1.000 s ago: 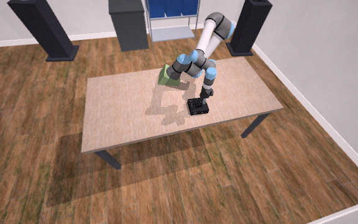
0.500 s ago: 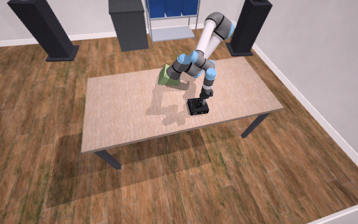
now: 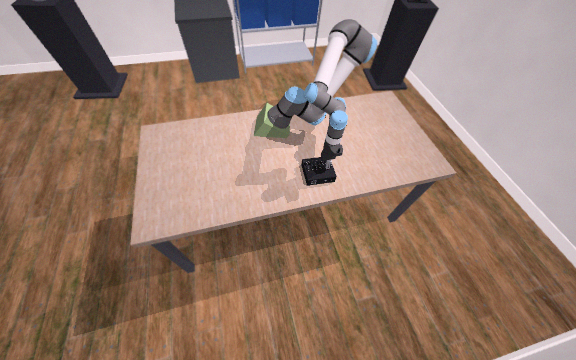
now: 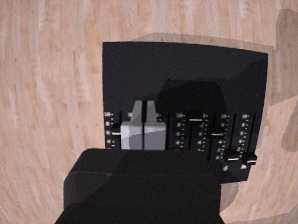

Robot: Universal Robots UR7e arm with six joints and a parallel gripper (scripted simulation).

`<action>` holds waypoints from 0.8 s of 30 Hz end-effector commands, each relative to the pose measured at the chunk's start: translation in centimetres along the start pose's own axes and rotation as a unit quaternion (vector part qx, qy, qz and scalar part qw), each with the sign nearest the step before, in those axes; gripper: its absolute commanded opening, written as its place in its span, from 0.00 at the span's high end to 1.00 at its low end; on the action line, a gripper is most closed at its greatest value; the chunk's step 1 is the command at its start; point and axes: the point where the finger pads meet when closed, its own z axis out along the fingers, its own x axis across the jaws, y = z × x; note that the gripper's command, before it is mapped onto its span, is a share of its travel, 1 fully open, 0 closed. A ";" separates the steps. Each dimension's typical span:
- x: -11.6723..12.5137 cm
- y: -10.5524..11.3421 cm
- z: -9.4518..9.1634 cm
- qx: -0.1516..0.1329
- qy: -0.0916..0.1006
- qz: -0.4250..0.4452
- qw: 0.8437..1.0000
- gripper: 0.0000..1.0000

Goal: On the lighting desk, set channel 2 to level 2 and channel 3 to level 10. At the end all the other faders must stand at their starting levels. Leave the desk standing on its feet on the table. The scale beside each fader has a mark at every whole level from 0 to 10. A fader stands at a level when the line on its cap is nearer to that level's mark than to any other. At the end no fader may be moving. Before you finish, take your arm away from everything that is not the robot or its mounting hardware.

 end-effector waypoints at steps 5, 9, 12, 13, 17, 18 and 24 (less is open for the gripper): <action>0.0 0.0 0.0 0.001 0.000 0.000 1.000 1.00; 0.0 0.0 0.0 0.001 0.000 0.000 1.000 1.00; 0.0 0.0 0.0 0.001 0.000 0.000 1.000 1.00; 0.0 0.0 0.0 0.001 0.000 0.000 1.000 1.00; 0.0 0.1 0.0 0.001 0.000 0.000 1.000 1.00; 0.0 0.1 0.0 0.001 0.000 0.000 1.000 1.00; 0.0 0.3 0.0 0.001 0.000 0.000 1.000 1.00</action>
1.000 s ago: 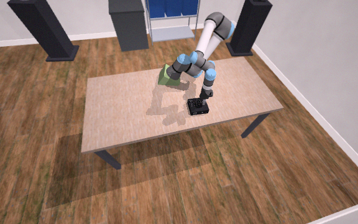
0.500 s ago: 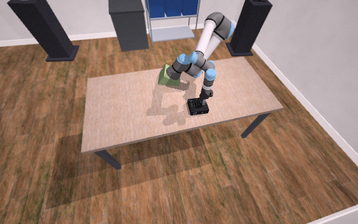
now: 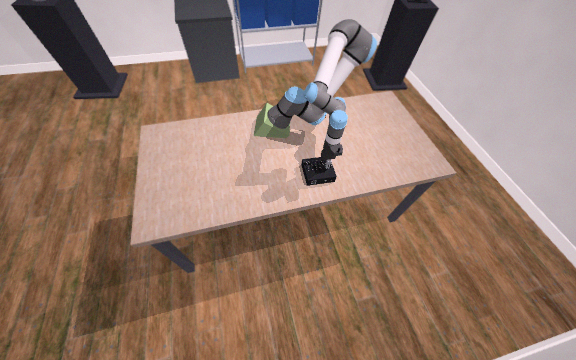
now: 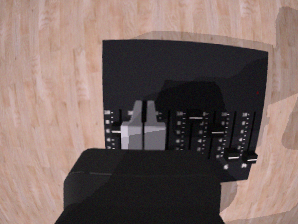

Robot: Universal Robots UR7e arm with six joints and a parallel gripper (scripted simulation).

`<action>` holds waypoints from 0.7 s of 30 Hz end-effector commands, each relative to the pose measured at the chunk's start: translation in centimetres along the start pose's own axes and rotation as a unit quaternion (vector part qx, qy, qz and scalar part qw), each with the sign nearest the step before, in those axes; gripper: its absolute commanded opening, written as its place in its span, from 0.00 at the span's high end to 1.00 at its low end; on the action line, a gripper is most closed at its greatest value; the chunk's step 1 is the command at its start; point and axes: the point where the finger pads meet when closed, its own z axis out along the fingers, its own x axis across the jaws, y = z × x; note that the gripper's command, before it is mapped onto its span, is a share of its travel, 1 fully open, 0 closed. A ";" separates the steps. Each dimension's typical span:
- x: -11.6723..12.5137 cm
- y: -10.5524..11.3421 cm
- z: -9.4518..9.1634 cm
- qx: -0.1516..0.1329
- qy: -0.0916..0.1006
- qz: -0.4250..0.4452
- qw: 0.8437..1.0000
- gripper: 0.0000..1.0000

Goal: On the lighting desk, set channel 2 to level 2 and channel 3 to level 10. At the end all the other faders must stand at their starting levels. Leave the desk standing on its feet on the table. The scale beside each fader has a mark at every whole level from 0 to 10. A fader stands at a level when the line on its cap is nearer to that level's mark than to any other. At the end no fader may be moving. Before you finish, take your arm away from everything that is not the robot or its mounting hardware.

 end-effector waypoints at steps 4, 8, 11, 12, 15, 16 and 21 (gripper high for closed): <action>0.0 0.2 0.0 0.000 0.000 0.000 1.000 1.00; 0.0 0.4 0.0 0.000 0.000 0.000 1.000 1.00; 0.0 0.6 0.0 0.000 0.000 0.000 1.000 1.00; 0.0 0.6 0.0 0.000 0.000 0.000 1.000 1.00; 0.0 0.8 0.0 0.000 0.000 0.000 1.000 1.00; 0.0 0.9 0.0 0.000 0.000 0.000 1.000 1.00; 0.0 1.0 0.0 0.000 0.000 0.000 1.000 1.00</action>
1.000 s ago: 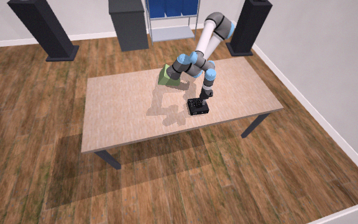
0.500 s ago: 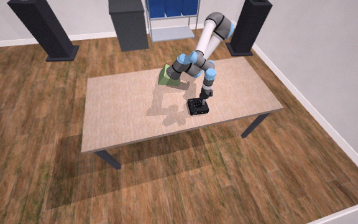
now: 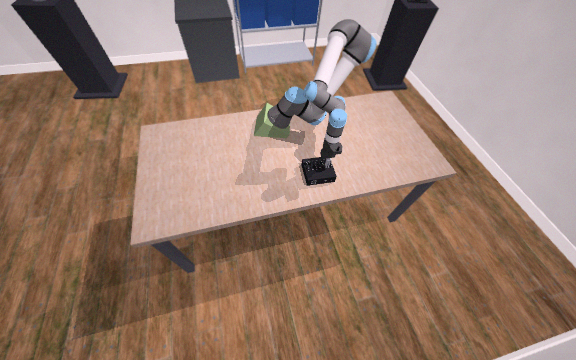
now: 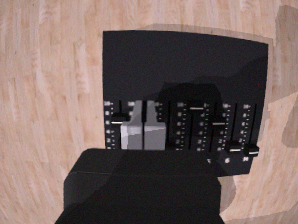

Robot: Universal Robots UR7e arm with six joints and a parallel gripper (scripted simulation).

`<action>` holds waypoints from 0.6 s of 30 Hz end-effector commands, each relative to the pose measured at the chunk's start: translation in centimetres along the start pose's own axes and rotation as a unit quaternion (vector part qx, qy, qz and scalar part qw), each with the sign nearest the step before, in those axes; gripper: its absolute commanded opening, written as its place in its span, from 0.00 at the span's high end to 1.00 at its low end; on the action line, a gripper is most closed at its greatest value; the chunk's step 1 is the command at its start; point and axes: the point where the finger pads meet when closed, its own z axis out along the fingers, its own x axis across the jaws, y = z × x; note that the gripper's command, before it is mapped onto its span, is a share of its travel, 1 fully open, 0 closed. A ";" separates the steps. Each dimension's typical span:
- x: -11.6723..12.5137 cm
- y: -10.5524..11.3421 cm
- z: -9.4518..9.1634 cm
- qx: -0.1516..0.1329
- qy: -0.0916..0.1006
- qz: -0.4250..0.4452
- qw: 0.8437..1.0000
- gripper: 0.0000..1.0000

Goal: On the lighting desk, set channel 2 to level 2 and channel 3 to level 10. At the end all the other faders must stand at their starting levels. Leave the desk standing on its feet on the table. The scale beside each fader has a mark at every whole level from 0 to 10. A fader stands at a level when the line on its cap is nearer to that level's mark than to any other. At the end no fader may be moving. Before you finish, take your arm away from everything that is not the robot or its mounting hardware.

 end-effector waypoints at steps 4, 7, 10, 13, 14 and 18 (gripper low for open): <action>0.0 0.5 0.0 0.000 0.000 0.000 1.000 1.00; 0.0 0.6 0.0 0.000 0.000 0.000 1.000 1.00; 0.0 0.8 0.0 0.000 0.000 0.000 1.000 1.00; 0.0 0.9 0.0 0.000 0.000 0.000 1.000 1.00; 0.0 0.9 0.0 0.000 0.000 0.000 1.000 1.00; 0.0 1.1 0.0 0.000 0.000 0.000 1.000 1.00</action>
